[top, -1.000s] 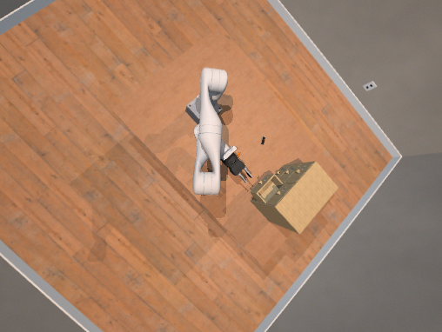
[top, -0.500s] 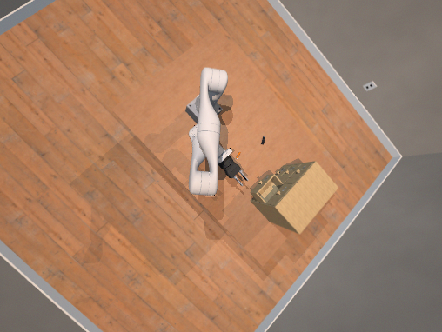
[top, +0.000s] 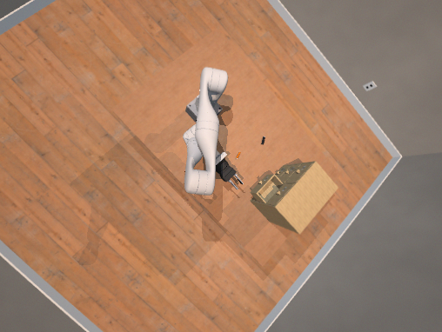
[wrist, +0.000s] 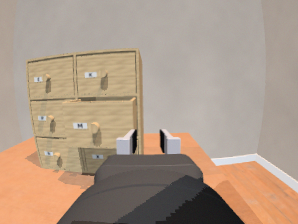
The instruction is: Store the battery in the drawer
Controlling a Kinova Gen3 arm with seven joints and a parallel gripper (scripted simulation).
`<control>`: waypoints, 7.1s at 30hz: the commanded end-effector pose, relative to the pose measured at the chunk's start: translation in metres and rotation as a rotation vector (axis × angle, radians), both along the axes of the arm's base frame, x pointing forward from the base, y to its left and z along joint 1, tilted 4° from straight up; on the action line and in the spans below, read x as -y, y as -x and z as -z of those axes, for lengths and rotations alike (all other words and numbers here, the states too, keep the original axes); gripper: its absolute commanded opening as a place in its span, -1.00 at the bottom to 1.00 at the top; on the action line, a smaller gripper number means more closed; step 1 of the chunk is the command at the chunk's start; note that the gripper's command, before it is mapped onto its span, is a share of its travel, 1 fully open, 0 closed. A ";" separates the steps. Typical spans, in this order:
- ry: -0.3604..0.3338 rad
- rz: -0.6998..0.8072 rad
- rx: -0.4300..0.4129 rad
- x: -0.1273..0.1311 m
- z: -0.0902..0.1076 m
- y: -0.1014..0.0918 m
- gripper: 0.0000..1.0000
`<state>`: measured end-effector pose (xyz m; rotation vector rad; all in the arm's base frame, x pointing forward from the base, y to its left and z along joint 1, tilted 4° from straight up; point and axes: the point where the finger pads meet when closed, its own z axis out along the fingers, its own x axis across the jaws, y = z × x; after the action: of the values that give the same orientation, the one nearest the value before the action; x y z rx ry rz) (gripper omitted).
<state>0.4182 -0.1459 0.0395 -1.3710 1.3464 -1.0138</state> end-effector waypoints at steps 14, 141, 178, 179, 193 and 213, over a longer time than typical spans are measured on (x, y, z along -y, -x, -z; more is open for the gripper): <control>0.009 0.004 0.007 0.039 -0.005 0.004 0.34; 0.029 -0.018 -0.369 0.144 -0.037 0.037 0.34; 0.064 -0.044 -1.003 0.148 -0.083 0.067 0.34; 0.064 -0.046 -1.020 0.148 -0.084 0.068 0.34; 0.075 -0.055 -1.218 0.149 -0.101 0.077 0.34; 0.085 -0.059 -1.383 0.151 -0.113 0.085 0.34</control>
<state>0.3322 -0.2966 0.1526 -2.2757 2.1639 0.0921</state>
